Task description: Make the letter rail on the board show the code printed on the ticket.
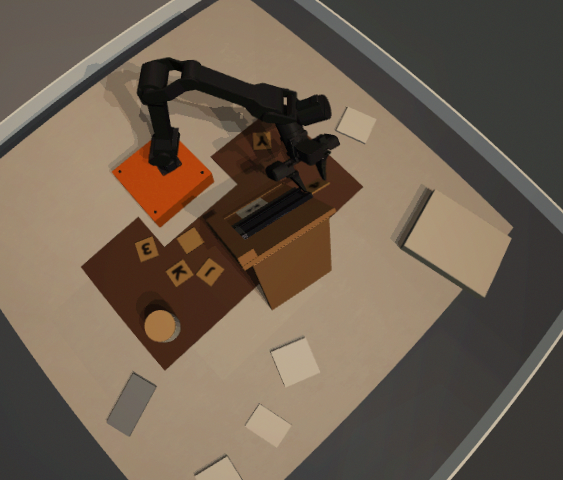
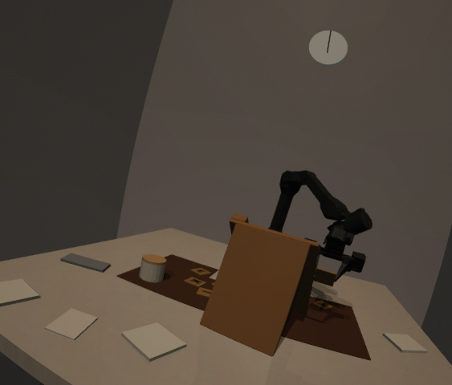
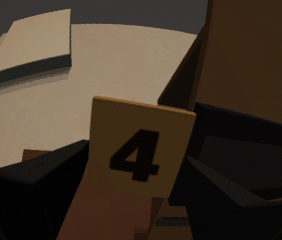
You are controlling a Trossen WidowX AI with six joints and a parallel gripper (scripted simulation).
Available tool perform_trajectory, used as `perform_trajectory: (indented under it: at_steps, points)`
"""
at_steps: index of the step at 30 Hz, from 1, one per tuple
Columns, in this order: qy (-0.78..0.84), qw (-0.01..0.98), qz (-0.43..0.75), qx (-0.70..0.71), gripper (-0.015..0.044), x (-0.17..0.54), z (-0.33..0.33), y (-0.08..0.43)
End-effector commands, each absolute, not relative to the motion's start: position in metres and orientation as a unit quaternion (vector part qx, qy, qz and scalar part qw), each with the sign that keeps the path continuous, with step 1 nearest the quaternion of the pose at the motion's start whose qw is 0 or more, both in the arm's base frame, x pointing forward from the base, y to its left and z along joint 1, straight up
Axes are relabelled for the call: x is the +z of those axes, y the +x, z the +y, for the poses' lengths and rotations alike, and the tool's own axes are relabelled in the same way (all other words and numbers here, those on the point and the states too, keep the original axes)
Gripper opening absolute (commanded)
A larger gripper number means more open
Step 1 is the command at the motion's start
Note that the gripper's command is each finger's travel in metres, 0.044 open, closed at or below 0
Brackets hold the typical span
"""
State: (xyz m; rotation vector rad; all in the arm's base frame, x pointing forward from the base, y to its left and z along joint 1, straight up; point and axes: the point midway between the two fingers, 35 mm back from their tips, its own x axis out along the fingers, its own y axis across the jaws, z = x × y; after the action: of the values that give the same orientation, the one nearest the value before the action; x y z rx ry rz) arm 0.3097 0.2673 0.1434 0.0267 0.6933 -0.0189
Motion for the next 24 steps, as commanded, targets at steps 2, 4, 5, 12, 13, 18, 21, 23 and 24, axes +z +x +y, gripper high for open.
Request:
perform_trajectory:
  at_steps: [2, 4, 5, 12, 13, 18, 21, 23, 24]
  points:
    - [0.015, 0.941, 0.339, -0.006, 0.0000, 0.145, 0.265, 0.310]
    - [0.015, 0.941, 0.339, -0.006, 0.0000, 0.145, 0.264, 0.310]
    - [0.015, 0.941, 0.339, -0.006, 0.0000, 0.145, 0.264, 0.310]
    - [0.015, 0.941, 0.339, -0.006, 0.0000, 0.145, 0.260, 0.309]
    - [0.015, 0.941, 0.339, -0.006, 0.0000, 0.145, 0.260, 0.309]
    - [0.015, 0.941, 0.339, -0.007, 0.0000, 0.145, 0.257, 0.309]
    - [0.015, 0.941, 0.339, -0.007, 0.0000, 0.145, 0.256, 0.309]
    - [0.015, 0.941, 0.339, -0.007, 0.0000, 0.145, 0.255, 0.309]
    - [0.015, 0.941, 0.339, -0.007, 0.0000, 0.145, 0.254, 0.309]
